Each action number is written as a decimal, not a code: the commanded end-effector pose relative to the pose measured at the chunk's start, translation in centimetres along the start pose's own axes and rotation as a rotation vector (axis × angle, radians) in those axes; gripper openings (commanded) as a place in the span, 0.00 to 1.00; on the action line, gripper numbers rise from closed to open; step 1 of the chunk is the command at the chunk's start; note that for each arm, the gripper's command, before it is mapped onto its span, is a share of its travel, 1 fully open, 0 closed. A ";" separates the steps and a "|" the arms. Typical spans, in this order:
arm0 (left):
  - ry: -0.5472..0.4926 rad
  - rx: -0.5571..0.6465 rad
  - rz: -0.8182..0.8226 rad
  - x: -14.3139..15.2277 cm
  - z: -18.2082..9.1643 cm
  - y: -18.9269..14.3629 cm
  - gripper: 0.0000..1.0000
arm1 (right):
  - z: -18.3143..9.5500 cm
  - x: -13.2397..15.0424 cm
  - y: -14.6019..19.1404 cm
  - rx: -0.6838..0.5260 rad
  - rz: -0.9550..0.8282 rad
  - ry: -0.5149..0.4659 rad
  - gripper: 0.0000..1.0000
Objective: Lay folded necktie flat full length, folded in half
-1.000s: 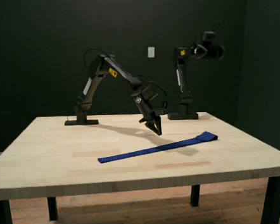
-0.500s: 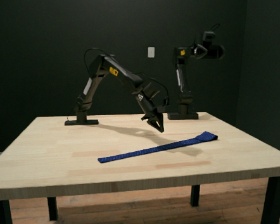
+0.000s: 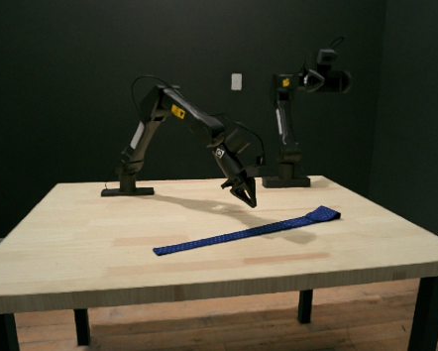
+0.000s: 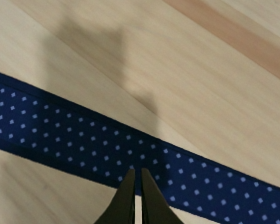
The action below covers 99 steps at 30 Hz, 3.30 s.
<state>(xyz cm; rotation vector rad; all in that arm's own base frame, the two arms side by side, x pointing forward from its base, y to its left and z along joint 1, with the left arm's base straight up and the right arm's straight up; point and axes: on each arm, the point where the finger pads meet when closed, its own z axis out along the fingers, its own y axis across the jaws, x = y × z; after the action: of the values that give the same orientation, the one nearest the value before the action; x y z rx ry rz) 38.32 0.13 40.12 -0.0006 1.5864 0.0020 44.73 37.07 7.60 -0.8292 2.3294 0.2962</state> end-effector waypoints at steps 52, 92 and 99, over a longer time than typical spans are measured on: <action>0.000 0.000 0.000 0.0 0.0 0.0 1.00 | 0.1 -0.2 0.0 -0.005 -0.002 -0.006 0.04; 0.000 0.000 0.000 0.0 0.0 0.0 1.00 | 2.0 1.4 0.0 -0.005 -0.002 -0.006 0.04; 0.000 0.000 0.000 0.0 0.0 0.0 1.00 | 2.9 2.1 0.0 -0.005 -0.002 -0.006 0.04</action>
<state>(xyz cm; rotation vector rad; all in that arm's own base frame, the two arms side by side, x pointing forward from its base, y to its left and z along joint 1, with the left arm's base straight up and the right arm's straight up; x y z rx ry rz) 38.32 0.13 40.12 -0.0006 1.5864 0.0020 44.81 37.13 4.58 -0.8293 2.3296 0.2961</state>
